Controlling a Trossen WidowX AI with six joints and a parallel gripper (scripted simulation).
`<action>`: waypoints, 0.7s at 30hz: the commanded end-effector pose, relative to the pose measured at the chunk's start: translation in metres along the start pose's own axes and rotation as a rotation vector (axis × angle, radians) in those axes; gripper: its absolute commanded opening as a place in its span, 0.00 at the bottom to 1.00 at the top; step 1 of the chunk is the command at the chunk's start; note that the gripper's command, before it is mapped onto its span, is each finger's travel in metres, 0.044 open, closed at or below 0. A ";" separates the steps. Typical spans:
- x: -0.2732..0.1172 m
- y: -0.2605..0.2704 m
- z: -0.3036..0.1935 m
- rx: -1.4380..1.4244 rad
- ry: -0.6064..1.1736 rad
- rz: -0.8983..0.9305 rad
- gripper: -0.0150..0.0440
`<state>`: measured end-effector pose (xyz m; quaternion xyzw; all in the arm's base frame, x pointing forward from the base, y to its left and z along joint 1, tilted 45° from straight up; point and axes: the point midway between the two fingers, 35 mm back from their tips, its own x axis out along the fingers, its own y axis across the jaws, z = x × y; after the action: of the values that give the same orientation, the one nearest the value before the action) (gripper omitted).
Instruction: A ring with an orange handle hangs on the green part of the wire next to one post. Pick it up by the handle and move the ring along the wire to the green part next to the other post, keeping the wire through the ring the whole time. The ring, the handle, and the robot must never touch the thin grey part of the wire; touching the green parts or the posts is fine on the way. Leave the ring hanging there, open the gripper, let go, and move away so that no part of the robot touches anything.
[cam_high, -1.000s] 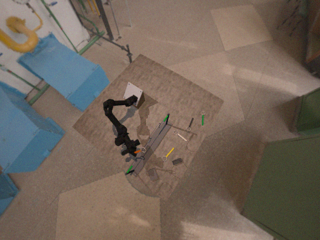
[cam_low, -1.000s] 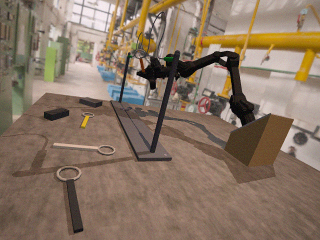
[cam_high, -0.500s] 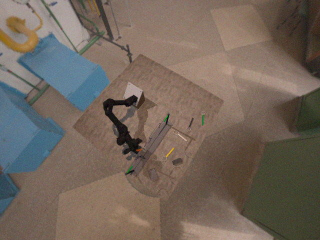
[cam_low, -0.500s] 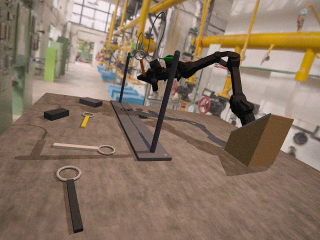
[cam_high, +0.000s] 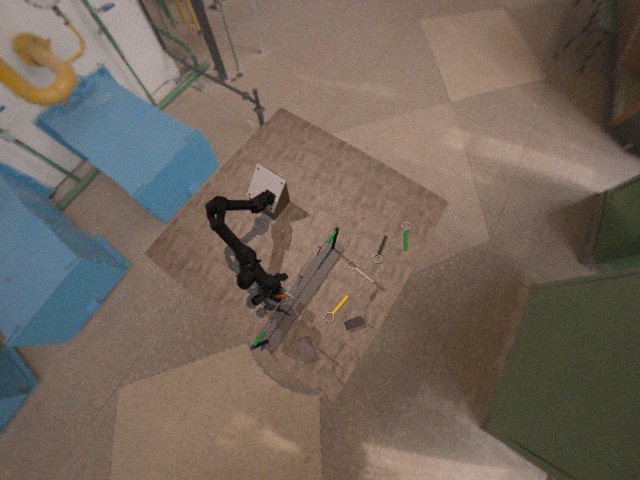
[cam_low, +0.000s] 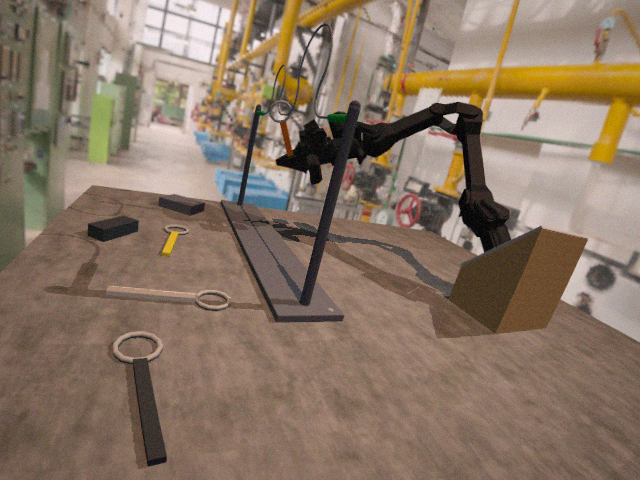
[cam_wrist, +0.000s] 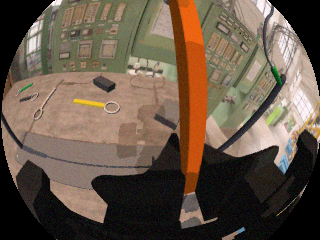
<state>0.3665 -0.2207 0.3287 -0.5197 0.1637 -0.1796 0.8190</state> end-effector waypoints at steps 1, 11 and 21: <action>-0.001 0.014 -0.003 0.049 0.014 0.037 0.00; -0.005 0.032 0.000 0.143 0.026 0.091 0.00; -0.009 0.049 0.003 0.219 0.036 0.134 0.00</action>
<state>0.3670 -0.1982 0.2962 -0.4265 0.1834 -0.1554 0.8720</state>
